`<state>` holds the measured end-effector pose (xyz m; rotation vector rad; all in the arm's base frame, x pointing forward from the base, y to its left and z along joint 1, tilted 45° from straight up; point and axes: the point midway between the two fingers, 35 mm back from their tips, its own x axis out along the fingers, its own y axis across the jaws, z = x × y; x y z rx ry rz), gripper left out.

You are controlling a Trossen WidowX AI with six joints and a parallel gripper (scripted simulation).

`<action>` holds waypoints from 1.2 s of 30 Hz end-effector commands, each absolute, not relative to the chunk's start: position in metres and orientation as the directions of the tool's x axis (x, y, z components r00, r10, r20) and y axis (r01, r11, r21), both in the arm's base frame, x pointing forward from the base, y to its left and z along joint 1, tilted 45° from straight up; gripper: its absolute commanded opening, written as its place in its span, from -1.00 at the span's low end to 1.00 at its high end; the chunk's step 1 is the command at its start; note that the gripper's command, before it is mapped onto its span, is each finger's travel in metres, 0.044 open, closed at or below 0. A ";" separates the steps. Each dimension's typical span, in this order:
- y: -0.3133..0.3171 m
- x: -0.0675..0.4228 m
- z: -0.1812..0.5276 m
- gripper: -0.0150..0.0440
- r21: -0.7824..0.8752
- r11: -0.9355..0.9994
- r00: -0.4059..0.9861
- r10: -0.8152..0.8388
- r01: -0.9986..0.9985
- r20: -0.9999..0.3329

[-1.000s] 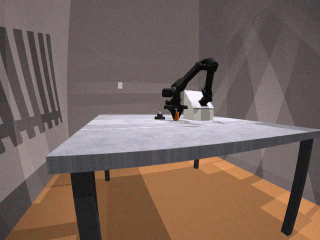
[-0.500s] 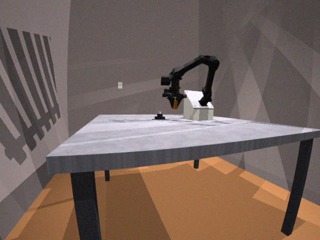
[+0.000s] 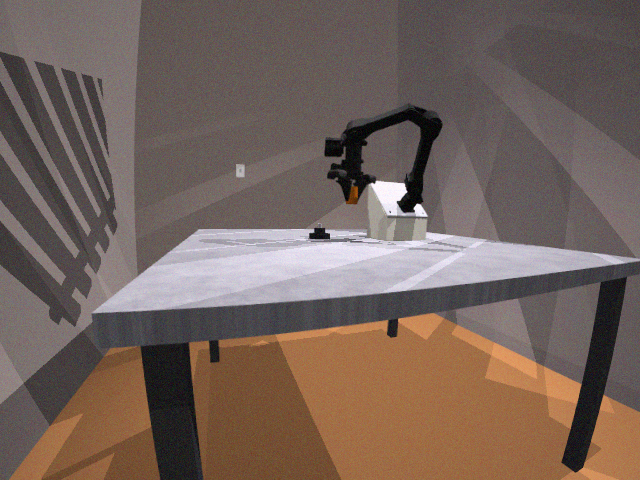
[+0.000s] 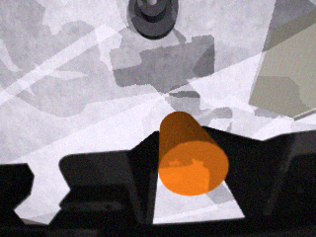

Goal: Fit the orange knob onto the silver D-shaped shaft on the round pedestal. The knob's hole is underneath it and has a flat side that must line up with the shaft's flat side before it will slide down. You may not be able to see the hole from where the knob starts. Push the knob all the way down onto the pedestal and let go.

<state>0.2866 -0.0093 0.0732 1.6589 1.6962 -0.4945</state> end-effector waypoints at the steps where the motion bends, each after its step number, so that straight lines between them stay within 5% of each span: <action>1: -0.012 0.285 0.078 -0.49 0.243 0.062 0.128 0.710 0.968 -0.692; 36: -0.046 0.254 0.140 -0.49 0.636 -0.432 0.742 0.565 0.640 -0.362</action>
